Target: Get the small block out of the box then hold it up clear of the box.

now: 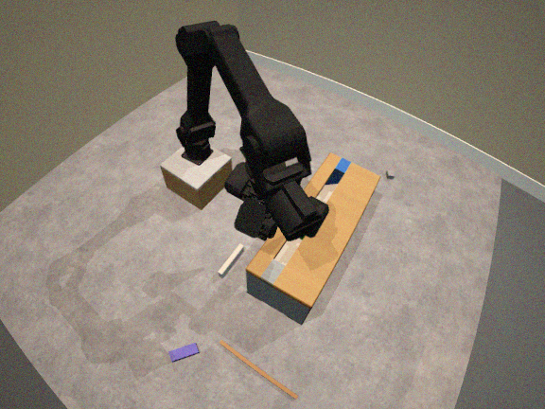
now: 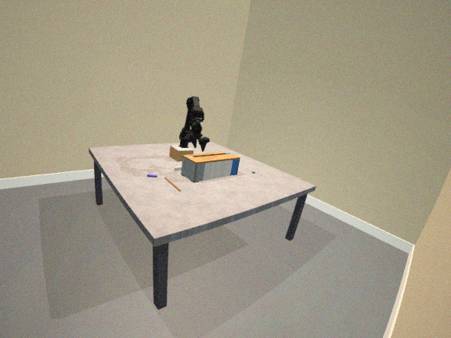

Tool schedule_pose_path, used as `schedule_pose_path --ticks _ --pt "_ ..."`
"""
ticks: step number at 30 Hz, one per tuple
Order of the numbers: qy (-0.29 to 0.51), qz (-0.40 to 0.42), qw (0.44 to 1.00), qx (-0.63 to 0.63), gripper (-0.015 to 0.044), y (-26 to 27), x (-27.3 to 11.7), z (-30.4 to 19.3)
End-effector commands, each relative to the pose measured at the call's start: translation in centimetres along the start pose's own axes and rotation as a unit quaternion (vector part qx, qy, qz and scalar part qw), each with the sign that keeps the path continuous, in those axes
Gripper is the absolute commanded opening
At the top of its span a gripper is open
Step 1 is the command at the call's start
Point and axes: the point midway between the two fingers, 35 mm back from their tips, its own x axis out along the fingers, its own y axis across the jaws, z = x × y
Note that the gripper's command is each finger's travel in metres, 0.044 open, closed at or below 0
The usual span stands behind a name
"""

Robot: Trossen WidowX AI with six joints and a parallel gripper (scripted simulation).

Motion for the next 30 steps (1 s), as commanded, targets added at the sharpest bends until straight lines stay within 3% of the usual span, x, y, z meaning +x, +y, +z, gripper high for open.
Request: schedule_pose_path --ticks 1,30 --pt "0.004 -0.003 1.000 -0.005 0.0400 0.0 -0.1 -0.1" --pt "0.004 -0.003 1.000 -0.005 0.0400 0.2 4.2 1.6"
